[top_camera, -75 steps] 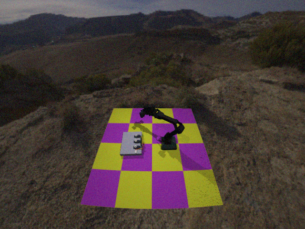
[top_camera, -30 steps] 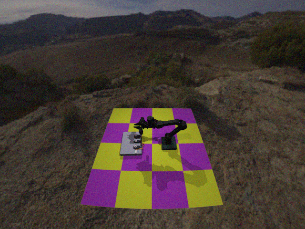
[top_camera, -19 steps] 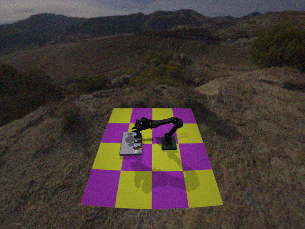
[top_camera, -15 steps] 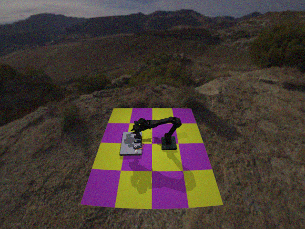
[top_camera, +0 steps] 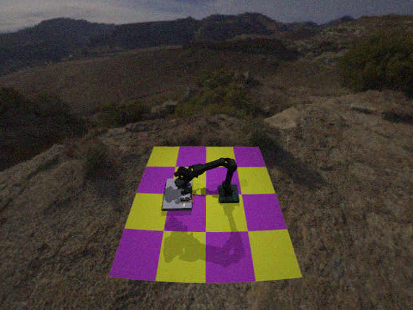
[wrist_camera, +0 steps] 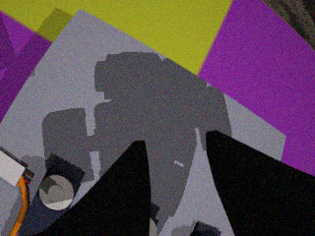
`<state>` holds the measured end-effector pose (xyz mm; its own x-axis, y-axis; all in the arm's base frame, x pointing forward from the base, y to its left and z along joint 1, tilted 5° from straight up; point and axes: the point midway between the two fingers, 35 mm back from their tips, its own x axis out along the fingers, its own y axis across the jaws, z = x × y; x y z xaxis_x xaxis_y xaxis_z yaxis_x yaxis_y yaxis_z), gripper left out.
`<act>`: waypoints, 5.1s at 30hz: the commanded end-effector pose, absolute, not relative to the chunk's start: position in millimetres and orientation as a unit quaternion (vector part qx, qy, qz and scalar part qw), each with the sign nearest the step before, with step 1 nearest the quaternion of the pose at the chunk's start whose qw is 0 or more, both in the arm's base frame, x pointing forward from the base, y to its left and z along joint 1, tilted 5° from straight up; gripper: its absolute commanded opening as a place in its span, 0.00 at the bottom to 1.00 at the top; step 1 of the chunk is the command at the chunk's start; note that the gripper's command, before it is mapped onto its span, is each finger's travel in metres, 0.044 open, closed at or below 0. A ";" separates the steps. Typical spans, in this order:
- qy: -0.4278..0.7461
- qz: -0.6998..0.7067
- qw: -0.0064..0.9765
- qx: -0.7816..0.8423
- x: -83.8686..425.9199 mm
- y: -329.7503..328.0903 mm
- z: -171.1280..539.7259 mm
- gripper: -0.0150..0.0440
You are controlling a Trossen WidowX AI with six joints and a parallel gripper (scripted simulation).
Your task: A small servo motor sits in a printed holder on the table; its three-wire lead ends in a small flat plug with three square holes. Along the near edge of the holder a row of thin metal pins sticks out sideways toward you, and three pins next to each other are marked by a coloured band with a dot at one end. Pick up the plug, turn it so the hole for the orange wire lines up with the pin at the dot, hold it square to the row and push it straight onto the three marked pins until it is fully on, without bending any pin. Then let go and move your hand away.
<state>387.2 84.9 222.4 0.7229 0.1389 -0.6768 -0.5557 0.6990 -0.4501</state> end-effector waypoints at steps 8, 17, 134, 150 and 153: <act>0.387 0.299 0.759 -0.431 387.0 113.9 185.9 0.45; 0.428 0.381 0.655 -0.493 379.2 134.7 158.2 0.45; 0.671 0.036 0.738 -0.063 243.9 -30.5 135.0 0.25; 0.671 0.036 0.738 -0.063 251.3 -31.3 96.8 0.25; 0.670 0.036 0.739 -0.063 260.6 -29.8 98.1 0.25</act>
<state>251.3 -31.3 97.9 0.0926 -0.0331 -0.9952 -0.1415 0.9889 -0.0461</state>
